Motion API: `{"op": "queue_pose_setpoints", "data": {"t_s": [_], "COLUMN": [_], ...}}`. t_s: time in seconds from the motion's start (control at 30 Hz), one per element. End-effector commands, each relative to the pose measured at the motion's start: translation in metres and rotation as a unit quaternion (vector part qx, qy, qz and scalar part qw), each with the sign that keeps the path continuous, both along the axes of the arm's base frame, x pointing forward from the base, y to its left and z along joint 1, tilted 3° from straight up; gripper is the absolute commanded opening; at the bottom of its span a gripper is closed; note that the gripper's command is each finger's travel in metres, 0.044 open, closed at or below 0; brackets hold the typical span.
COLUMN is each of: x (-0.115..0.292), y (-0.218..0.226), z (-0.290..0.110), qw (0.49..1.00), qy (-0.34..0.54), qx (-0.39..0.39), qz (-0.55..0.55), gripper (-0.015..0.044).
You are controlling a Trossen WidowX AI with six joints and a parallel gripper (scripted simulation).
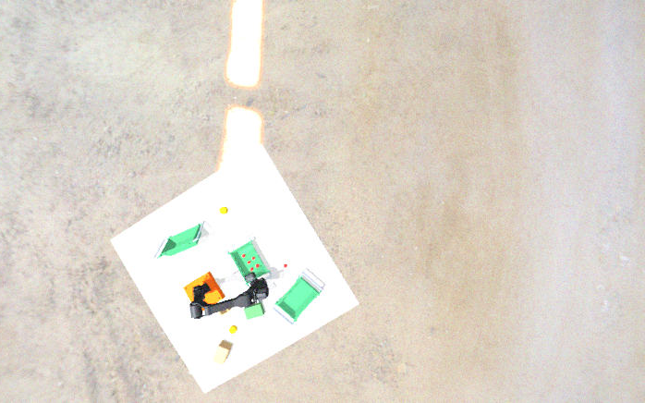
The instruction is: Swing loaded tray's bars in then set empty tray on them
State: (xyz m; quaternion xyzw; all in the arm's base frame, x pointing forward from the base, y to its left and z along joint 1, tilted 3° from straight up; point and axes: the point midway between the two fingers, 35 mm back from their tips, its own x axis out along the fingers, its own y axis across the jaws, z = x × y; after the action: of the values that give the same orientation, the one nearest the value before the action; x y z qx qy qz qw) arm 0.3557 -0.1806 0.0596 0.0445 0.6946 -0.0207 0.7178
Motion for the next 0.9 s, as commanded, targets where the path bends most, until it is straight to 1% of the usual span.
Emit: {"op": "queue_pose_setpoints", "data": {"t_s": [0.0,0.4,0.67,0.77,0.87], "x": [0.003,0.005,0.009,0.009,0.010], "y": [0.009,0.041,0.068,0.070,0.068], "z": [0.017,0.027,0.010,0.010,0.020], "qw": [1.000,1.000,1.000,1.000,1.000], "qy": [-0.007,-0.007,-0.007,-0.007,-0.007], "qx": [0.001,0.003,0.004,0.004,0.004], "qz": [0.001,0.001,0.001,0.001,0.001], "gripper": [0.0087,0.0087,0.0087,0.0087,0.0087]}}
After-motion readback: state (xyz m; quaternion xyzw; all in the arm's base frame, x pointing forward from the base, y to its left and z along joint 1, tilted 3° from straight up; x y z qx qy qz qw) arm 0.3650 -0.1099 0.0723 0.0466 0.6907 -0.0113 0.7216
